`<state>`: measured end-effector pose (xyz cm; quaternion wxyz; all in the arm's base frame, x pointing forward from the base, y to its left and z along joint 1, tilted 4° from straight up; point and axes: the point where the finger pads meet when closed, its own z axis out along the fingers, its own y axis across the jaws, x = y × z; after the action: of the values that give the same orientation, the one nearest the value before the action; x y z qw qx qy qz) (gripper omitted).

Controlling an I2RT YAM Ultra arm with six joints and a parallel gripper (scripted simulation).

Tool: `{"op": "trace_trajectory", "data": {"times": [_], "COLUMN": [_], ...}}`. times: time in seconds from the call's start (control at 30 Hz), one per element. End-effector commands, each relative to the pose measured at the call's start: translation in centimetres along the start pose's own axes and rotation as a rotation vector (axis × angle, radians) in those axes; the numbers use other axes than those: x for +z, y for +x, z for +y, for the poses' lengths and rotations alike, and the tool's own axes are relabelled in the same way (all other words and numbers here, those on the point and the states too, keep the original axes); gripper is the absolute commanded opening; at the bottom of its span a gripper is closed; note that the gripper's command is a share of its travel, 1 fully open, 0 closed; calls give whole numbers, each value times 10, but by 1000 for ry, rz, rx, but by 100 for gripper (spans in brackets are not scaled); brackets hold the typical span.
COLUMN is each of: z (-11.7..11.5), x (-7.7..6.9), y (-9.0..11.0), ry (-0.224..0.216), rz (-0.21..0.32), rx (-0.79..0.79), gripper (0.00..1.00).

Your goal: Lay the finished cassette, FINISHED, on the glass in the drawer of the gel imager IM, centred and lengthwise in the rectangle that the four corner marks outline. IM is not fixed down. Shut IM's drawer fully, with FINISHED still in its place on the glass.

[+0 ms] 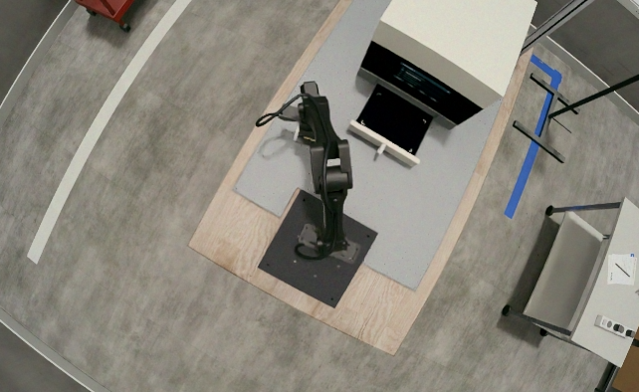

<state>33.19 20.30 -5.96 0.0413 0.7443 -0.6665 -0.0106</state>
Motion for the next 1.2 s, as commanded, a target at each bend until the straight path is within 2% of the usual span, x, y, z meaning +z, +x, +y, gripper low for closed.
{"op": "trace_trajectory", "data": {"times": [0.0, 0.17, 0.37, 0.43, 0.53, 0.63, 0.7, 0.83, 0.9, 0.93, 0.97, 1.17], "z": [-9, -1, -7, -1, -5, -1, -6, -1, -1, -18, -16, -17], "x": [1, 14, 11, 22, 24, 30, 30, 39, 39, 26, 31, 37], "y": [-8, -5, -9, -7, -9, -8, -11, -9, -9, -17, -16, -16], "ry": [31, 6, 29, 6, 16, 6, 20, 6, 6, 53, 45, 44], "rz": [-23, -11, -22, -11, -16, -11, -18, -11, -11, -34, -30, -29], "rx": [-9, -9, -9, -10, -10, -10, -10, -10, -10, -10, -9, -8], "gripper": [100, 100, 100, 100, 100, 100, 100, 100, 100, 100, 100, 100]}}
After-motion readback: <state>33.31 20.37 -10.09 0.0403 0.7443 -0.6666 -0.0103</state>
